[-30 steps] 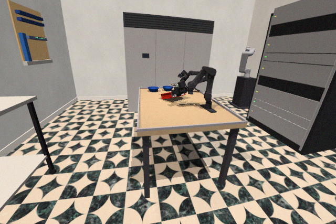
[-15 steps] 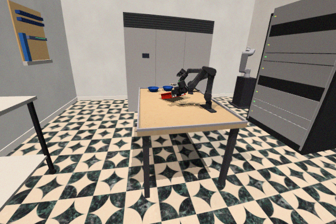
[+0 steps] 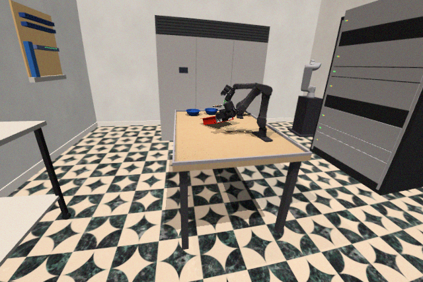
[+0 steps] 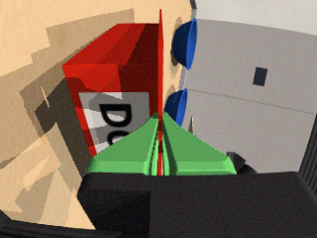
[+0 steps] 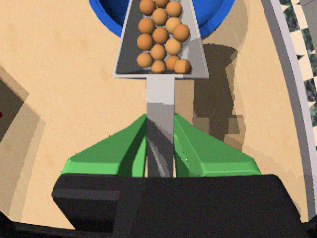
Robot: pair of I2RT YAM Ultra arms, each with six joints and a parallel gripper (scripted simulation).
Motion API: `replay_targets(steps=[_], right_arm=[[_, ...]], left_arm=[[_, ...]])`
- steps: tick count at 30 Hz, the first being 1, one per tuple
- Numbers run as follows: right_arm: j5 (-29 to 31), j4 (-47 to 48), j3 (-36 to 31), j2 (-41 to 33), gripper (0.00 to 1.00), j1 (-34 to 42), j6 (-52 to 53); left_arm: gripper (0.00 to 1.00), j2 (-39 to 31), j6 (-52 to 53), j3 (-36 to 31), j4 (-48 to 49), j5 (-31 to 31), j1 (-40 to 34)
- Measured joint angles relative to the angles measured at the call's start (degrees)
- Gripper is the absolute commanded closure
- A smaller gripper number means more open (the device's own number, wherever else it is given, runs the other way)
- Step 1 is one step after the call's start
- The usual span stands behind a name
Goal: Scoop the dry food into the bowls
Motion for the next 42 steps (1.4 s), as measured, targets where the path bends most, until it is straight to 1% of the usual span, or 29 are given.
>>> replay_targets(steps=[25, 29, 39, 42], right_arm=[[0.1, -1.6, 1.1, 0.6, 1.00, 0.0, 0.1], [0.2, -3.1, 3.0, 3.4, 1.00, 0.0, 0.1], [0.2, -7.4, 10.2, 10.6, 1.00, 0.2, 0.2], [0.2, -8.4, 11.3, 11.6, 1.00, 0.2, 0.2]], left_arm=[[1.00, 0.0, 0.0, 0.0, 0.0, 0.0, 0.0], [1.00, 0.0, 0.0, 0.0, 0.0, 0.0, 0.0], [1.00, 0.0, 0.0, 0.0, 0.0, 0.0, 0.0], [1.00, 0.0, 0.0, 0.0, 0.0, 0.0, 0.0]])
